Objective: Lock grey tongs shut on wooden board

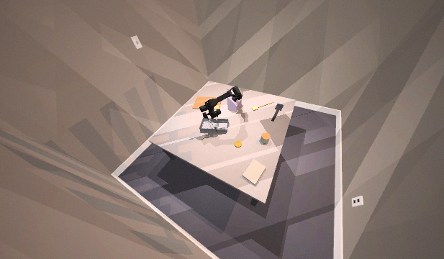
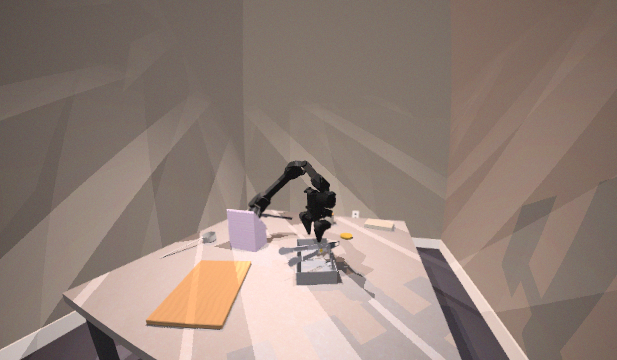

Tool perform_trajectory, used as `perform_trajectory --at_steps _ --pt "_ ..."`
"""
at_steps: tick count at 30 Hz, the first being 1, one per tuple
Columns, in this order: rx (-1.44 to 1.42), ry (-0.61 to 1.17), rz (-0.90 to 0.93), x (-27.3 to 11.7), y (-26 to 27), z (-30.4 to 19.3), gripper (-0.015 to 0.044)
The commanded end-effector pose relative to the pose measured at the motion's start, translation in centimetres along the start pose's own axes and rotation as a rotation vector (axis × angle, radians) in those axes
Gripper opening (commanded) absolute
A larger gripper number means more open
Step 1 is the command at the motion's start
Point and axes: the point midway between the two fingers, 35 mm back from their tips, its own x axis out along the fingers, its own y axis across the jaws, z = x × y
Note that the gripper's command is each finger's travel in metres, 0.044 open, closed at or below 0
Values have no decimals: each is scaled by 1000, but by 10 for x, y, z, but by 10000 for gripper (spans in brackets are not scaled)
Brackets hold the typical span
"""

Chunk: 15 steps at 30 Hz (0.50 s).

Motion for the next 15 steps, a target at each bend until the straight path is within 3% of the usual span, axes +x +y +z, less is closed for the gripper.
perform_trajectory --at_steps 1,15 --pt "2 -1 5 1 2 5 440" --pt "2 -1 4 18 0 6 440"
